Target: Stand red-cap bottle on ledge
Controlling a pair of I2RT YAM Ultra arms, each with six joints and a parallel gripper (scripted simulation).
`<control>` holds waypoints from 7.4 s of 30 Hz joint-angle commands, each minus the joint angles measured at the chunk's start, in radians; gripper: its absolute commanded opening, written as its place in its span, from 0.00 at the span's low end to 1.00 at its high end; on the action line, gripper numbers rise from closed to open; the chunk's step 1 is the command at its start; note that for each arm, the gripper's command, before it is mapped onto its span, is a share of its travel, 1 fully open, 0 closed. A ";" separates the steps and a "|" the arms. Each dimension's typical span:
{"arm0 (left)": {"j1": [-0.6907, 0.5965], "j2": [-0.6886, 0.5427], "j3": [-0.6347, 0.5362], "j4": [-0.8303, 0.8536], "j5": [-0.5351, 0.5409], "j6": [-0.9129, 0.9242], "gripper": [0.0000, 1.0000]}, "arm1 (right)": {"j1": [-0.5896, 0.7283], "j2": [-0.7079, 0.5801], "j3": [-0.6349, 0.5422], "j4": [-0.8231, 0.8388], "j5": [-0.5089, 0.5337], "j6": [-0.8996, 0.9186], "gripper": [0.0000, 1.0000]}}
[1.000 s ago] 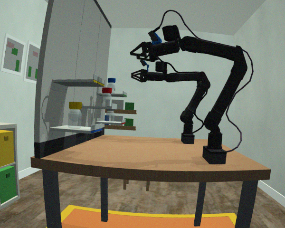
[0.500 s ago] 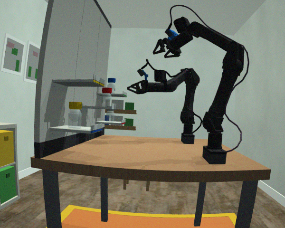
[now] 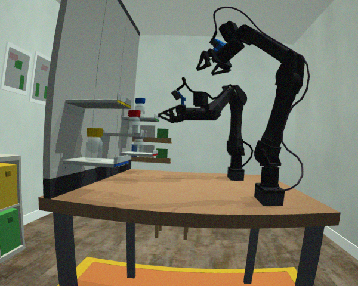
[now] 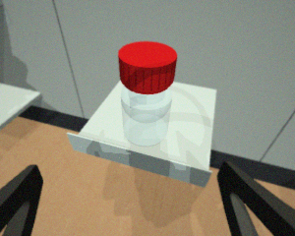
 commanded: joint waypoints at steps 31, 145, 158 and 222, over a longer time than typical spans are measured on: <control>-0.005 -0.002 0.016 -0.011 -0.004 -0.002 0.89 | -0.095 0.272 0.233 0.145 -0.027 -0.095 0.94; -0.005 -0.002 0.016 -0.011 -0.004 -0.002 0.89 | -0.267 0.197 0.565 -0.237 -0.312 -0.073 0.49; -0.005 -0.002 0.016 -0.011 -0.004 -0.002 0.89 | -0.604 -0.179 0.032 -0.100 -0.726 -0.050 0.49; -0.005 -0.002 0.016 -0.011 -0.004 -0.002 0.89 | -1.049 -0.411 -0.602 0.258 -0.540 -0.094 0.49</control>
